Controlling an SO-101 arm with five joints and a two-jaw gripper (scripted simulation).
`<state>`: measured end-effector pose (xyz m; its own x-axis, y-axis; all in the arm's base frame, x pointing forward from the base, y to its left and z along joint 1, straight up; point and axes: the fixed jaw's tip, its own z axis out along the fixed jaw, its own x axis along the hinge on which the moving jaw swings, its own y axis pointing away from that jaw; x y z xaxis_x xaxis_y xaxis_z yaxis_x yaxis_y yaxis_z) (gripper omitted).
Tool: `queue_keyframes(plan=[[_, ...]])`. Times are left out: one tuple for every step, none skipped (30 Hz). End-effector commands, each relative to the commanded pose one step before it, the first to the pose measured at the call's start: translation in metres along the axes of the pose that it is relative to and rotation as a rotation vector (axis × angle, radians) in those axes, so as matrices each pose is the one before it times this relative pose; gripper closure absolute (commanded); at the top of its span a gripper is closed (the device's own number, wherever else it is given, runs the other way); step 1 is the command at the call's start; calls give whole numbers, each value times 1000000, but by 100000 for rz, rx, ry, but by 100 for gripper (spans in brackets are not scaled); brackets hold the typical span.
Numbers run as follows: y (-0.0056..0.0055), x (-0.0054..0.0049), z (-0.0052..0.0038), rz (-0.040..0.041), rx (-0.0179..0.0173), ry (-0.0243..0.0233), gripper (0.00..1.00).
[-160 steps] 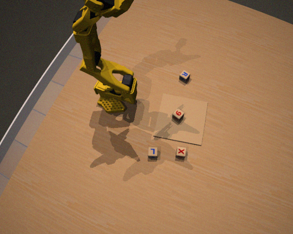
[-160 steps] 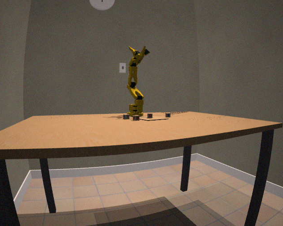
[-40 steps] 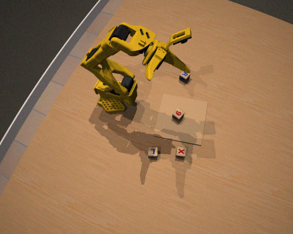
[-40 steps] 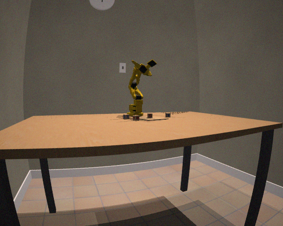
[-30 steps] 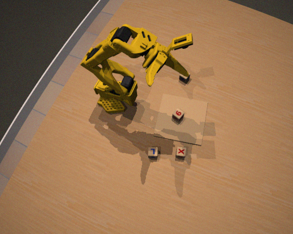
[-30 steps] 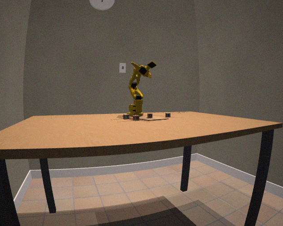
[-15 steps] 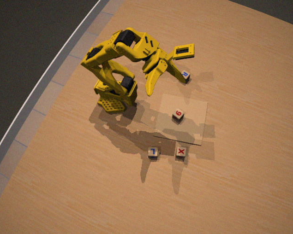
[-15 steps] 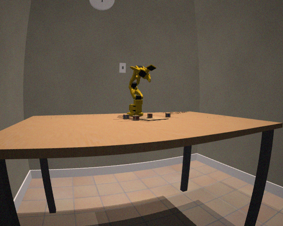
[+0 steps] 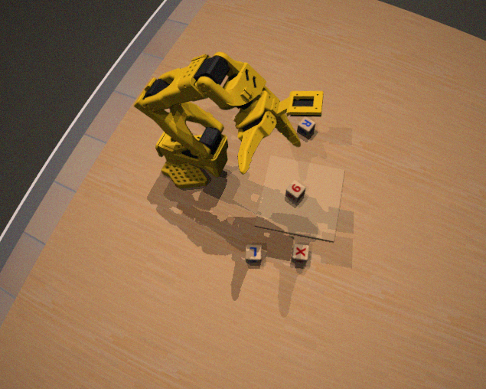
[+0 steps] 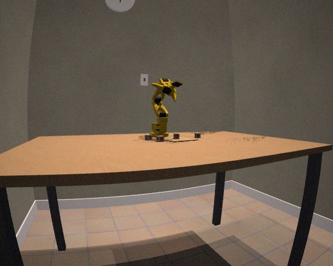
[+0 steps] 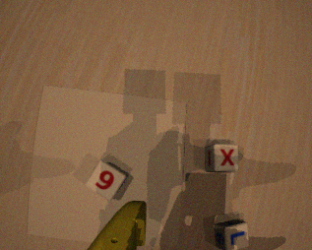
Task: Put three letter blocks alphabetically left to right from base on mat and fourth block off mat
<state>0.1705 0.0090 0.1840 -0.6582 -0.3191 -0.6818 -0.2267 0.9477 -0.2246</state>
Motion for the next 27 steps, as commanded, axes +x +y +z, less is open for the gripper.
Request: queue_keyframes(plan=[[-1300,333,-2405,2836,670,-398,0],[396,2750,1177,1262,-301,1680,0],[409,3068,1316,1414,-319,1881,0],[385,3172,1366,1470,-311,1952,0],[333,3051,1321,1422,-281,1886,0],[264,2720,1187,1275,-236,1689,0],[192,2219,976,1046,-182,1383,0],[125,1608,713,761,-126,1006,0],[69,971,434,461,-74,609,0],[28,414,186,197,-31,260,0],[4,67,30,32,-5,42,0],[0,0,0,0,0,0,0],[0,0,0,0,0,0,0],[4,67,30,32,-5,42,0],[27,414,186,197,-30,260,0],[62,969,434,462,-70,609,0],[96,1599,715,764,-111,1007,0],[119,2198,981,1053,-144,1386,0],[124,2679,1196,1289,-163,1696,0],[108,2985,1337,1444,-165,1897,0],[76,3082,1386,1500,-152,1967,0],[38,2961,1341,1451,-128,1899,0],[4,2636,1203,1300,-99,1699,0],[-19,2148,989,1066,-70,1391,0],[-27,1555,722,775,-45,1011,0],[-22,938,439,470,-25,612,0],[-11,400,188,201,-10,261,0]])
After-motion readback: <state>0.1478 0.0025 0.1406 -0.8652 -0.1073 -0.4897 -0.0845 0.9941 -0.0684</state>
